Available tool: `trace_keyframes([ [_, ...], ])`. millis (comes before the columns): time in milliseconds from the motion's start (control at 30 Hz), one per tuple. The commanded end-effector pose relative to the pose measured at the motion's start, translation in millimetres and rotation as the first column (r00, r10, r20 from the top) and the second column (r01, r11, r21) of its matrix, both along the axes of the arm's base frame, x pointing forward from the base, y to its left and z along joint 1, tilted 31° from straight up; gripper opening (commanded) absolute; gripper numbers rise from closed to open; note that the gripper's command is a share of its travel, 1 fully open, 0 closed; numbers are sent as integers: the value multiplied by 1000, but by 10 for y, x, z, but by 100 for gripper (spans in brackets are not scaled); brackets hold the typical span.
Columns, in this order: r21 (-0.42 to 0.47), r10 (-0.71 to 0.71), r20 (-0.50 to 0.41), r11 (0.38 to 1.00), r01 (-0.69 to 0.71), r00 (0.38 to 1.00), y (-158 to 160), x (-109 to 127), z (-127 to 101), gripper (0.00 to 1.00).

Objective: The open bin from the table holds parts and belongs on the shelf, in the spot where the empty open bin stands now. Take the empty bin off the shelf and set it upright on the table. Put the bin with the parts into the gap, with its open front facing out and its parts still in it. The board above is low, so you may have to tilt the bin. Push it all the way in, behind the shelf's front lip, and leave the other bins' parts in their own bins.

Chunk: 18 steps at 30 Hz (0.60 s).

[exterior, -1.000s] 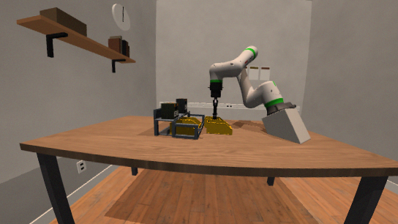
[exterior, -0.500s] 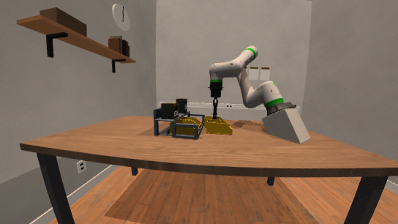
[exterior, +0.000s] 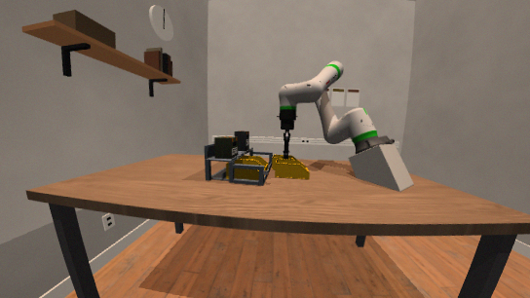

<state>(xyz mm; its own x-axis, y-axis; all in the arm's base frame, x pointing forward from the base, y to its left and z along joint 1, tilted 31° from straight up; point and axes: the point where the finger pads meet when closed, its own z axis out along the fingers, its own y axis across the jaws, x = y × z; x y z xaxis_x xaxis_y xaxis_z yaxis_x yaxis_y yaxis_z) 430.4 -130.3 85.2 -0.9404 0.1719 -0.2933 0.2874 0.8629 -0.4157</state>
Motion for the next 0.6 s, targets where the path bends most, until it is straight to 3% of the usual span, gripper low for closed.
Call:
trace_keyframes([
  [0, 0, 1, 1, 1000, -1, 1000, 4, 4, 8, 10],
  [567, 0, 1, 1, 1000, -1, 1000, 107, -36, 193, 10],
])
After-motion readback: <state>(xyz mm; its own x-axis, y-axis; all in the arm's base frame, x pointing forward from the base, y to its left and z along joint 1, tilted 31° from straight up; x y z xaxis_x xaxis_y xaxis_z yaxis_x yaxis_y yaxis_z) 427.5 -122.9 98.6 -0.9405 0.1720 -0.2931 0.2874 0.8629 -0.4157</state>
